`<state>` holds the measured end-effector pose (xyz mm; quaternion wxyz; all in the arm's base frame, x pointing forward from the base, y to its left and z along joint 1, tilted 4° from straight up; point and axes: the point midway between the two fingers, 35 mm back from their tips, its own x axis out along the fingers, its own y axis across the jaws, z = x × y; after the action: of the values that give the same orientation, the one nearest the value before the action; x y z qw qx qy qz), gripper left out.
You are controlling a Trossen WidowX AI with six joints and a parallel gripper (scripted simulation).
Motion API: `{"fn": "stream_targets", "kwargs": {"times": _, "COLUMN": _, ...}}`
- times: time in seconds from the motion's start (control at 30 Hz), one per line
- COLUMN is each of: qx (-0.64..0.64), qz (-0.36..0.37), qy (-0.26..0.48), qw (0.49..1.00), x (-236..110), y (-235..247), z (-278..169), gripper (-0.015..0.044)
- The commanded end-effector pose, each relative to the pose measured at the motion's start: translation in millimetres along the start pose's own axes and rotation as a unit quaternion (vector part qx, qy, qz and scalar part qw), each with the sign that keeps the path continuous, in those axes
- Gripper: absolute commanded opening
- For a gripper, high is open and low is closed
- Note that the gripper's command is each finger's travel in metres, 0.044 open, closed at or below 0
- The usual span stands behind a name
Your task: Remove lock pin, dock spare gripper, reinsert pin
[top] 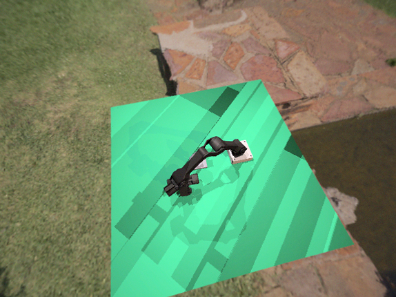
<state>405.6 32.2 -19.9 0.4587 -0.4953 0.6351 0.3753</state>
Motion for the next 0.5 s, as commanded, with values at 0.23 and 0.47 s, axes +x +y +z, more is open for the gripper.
{"fn": "stream_targets", "kwargs": {"times": 0.23, "qx": -0.002, "qz": -0.001, "qy": 0.001, "qw": 1.000, "x": 2.1, "y": 0.0, "z": 0.3, "gripper": 0.0000}}
{"fn": "stream_targets", "kwargs": {"times": 0.47, "qx": -0.002, "qz": -0.001, "qy": 0.001, "qw": 1.000, "x": 2.1, "y": 0.4, "z": 0.3, "gripper": 0.0000}}
